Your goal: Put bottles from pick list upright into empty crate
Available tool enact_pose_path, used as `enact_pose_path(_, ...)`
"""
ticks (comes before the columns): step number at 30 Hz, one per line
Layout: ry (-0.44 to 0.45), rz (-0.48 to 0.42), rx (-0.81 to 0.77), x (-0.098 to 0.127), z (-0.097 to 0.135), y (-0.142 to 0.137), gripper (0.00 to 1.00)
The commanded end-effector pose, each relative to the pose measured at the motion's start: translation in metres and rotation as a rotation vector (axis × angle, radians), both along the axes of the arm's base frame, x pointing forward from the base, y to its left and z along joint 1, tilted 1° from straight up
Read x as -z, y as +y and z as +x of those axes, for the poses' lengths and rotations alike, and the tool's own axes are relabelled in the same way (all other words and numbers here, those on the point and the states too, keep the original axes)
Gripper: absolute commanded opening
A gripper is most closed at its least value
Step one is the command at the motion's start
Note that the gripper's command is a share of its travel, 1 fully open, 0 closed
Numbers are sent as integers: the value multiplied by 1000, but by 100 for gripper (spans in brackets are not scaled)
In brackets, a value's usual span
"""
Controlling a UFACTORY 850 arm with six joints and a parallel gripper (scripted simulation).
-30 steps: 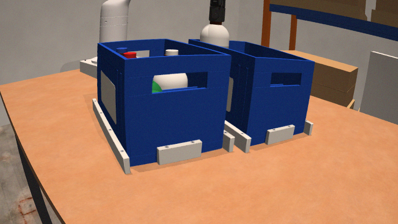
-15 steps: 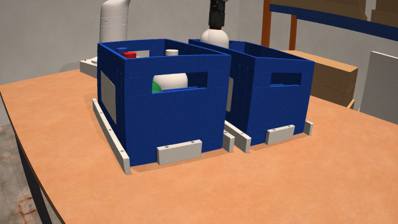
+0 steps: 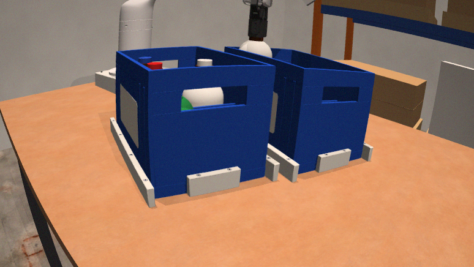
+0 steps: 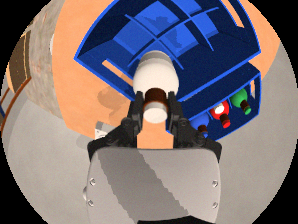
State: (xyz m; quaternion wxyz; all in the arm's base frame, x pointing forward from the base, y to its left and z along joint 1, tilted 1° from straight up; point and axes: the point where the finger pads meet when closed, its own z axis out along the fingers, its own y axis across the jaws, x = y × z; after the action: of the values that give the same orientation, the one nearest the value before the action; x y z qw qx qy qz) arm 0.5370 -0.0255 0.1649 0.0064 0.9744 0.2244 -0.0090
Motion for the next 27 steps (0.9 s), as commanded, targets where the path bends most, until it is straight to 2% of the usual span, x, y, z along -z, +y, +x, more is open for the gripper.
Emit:
enact_pose_path(1,-2,0,0,3,1,0,0)
enact_pose_path(27,-2,0,0,25,1,0,0)
